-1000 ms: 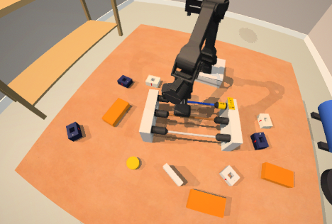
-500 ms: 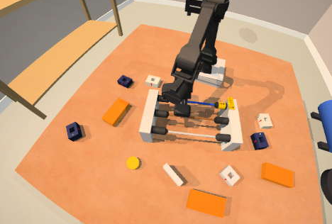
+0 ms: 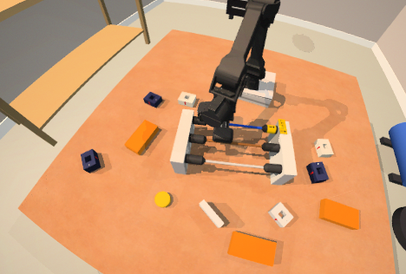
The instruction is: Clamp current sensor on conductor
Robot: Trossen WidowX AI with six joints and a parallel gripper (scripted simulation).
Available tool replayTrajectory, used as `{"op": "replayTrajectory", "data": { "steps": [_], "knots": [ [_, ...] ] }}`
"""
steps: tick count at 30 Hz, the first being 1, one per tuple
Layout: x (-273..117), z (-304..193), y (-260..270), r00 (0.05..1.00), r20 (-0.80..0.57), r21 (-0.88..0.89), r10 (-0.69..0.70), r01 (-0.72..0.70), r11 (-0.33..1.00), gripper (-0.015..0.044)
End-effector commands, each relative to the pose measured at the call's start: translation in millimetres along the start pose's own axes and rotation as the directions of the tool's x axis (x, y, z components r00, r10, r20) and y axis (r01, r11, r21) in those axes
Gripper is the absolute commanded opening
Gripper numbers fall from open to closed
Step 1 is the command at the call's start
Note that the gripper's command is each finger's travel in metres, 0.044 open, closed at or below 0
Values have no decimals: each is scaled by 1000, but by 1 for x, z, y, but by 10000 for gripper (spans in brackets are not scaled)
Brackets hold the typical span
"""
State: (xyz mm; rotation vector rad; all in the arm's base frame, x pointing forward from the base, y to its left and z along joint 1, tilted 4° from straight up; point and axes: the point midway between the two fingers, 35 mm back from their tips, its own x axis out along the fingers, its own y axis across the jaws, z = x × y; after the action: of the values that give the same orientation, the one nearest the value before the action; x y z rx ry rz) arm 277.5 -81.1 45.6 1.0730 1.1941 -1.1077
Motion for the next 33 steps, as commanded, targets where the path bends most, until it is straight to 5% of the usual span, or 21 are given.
{"op": "replayTrajectory", "data": {
  "steps": [1,33],
  "knots": [
    [0,0,0,1000,0,0,2,-2,1000,0],
    [-18,0,0,1000,2,-4,-4,4,1000,0]
  ]
}}
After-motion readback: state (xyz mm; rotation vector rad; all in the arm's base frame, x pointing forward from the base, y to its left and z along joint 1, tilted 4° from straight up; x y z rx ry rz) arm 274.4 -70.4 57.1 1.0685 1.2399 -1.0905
